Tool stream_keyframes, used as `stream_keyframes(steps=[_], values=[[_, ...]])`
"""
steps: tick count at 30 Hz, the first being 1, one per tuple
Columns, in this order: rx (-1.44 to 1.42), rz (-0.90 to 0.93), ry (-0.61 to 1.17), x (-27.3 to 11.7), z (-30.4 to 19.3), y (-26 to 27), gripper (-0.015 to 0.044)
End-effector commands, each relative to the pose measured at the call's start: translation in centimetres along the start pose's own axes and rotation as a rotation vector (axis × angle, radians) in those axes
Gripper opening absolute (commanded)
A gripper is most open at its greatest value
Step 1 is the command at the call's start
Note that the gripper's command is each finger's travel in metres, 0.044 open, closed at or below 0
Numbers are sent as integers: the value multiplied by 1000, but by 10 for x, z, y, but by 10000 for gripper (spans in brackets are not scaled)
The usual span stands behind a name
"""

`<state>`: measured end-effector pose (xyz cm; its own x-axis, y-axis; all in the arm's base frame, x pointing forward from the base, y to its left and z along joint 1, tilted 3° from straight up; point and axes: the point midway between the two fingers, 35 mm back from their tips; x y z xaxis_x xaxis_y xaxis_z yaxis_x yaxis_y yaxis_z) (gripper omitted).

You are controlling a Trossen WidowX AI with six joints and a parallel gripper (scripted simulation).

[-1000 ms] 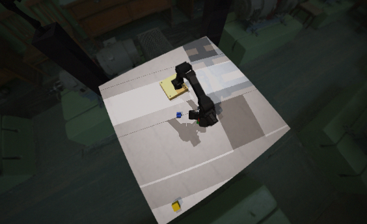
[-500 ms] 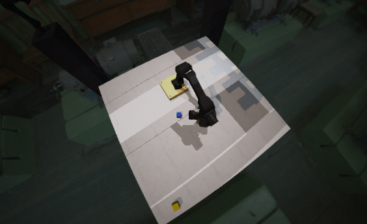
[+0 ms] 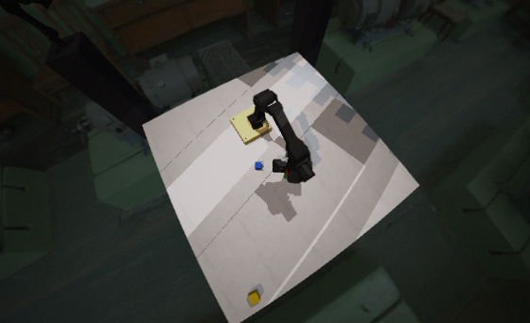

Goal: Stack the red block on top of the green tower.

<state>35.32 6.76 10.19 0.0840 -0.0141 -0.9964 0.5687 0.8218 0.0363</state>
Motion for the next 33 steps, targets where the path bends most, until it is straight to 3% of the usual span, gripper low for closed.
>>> stream_keyframes(steps=[1,3,20,33], values=[[4,-6,-1,1,1,-1,0],[4,-6,-1,-2,1,0,0],[0,0,0,-1,0,0,440],[0,0,0,-1,0,0,440]])
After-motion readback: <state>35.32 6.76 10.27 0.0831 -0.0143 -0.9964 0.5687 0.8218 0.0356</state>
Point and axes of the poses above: the point midway between the two fingers, 35 mm back from their tips, its own x axis out along the fingers, its own y axis across the jaws, z = x × y, and after that the axes turned 13 degrees about x, right-handed
